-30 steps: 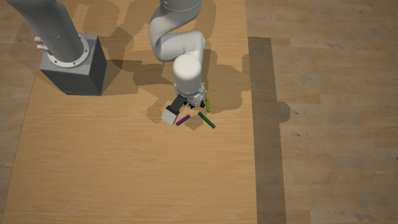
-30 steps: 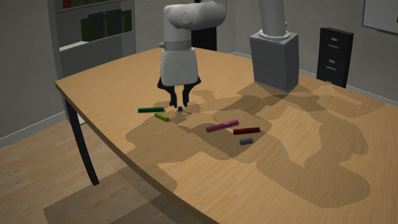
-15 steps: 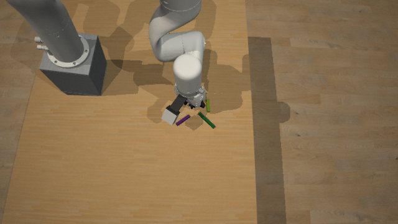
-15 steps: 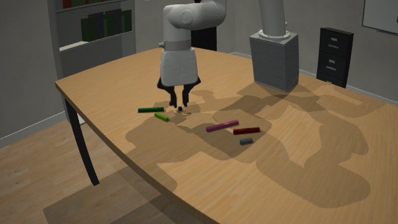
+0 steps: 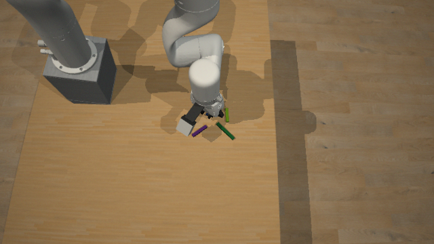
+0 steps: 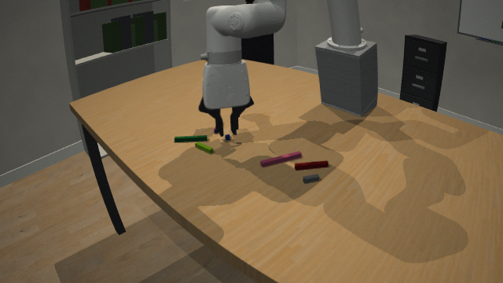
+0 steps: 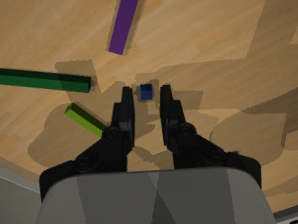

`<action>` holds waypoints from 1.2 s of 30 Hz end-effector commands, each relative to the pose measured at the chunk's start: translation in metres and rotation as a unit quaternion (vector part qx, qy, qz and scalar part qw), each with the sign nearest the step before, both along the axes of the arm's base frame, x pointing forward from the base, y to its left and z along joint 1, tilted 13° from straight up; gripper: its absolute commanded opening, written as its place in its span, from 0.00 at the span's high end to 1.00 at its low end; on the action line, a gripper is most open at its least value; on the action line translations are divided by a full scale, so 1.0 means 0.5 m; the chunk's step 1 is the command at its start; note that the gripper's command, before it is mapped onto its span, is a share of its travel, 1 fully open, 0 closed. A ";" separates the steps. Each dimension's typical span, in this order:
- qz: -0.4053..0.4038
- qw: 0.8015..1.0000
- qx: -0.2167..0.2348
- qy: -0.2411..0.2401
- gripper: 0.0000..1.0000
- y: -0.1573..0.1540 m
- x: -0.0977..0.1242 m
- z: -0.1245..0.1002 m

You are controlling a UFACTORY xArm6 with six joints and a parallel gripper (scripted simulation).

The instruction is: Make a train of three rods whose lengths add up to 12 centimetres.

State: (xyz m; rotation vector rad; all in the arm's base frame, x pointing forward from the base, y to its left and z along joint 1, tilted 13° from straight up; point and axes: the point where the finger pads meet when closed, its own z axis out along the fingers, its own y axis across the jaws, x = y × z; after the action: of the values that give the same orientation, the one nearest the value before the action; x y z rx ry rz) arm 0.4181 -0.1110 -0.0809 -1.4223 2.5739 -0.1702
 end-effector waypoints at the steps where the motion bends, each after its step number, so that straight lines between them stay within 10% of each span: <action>1: 0.000 1.000 0.000 -0.001 0.76 0.000 0.002 0.002; 36: 0.000 1.000 0.000 -0.001 0.76 -0.001 0.008 -0.023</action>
State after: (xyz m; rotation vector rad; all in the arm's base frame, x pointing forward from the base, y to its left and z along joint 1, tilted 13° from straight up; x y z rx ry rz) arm 0.4206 -0.1110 -0.0917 -1.4229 2.5750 -0.1691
